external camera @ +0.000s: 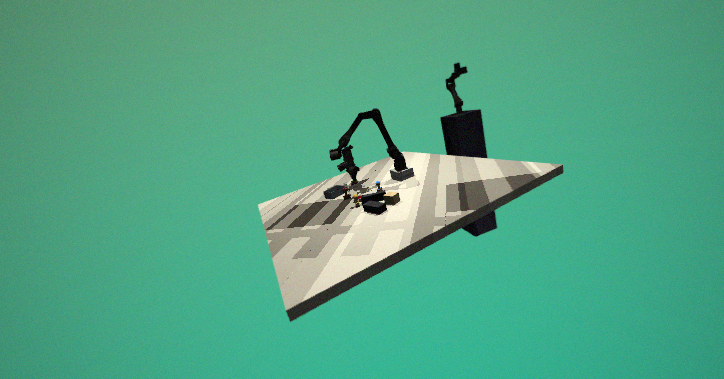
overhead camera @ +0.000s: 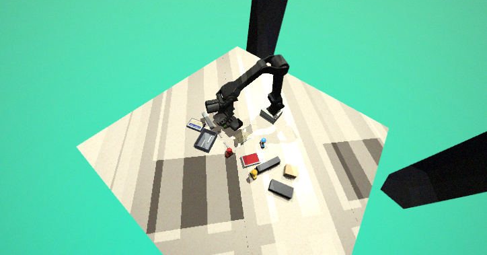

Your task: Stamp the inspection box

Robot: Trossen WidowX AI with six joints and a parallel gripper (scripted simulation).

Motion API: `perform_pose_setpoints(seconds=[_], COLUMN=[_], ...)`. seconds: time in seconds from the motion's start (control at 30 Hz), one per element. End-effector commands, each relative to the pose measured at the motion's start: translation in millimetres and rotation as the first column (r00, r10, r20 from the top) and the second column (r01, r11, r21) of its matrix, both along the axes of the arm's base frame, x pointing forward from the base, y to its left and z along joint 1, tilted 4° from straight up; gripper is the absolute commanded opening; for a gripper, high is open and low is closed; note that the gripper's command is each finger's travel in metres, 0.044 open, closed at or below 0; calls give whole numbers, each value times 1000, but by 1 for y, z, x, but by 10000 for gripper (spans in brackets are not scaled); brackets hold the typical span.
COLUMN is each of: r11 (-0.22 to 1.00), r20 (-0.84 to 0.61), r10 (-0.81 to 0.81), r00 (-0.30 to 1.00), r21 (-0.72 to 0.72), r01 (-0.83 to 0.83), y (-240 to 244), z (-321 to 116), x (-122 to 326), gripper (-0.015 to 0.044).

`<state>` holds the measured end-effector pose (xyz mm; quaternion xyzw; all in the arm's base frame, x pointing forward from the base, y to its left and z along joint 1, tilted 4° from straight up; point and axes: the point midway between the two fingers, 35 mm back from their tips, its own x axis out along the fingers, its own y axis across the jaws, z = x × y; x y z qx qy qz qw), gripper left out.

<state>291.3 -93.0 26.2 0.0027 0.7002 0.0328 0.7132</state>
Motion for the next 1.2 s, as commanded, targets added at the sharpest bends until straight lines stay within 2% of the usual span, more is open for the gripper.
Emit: perform_pose_setpoints(seconds=[0.0,0.57,0.9,1.03,1.17], r11=[1000,1000,1000,1000,1000], r20=[-1,-1,-2,-2,-1], r10=[0,0,2,2,0], r00=[1000,1000,1000,1000,1000], r21=[-3,-3,1,0,-2], r01=[0,0,-2,-2,0], y=[0,2,2,1,-4], z=[-8,-31,-28,-18,47], x=[0,-2,-2,0,3], gripper=[0,0,256,256,256])
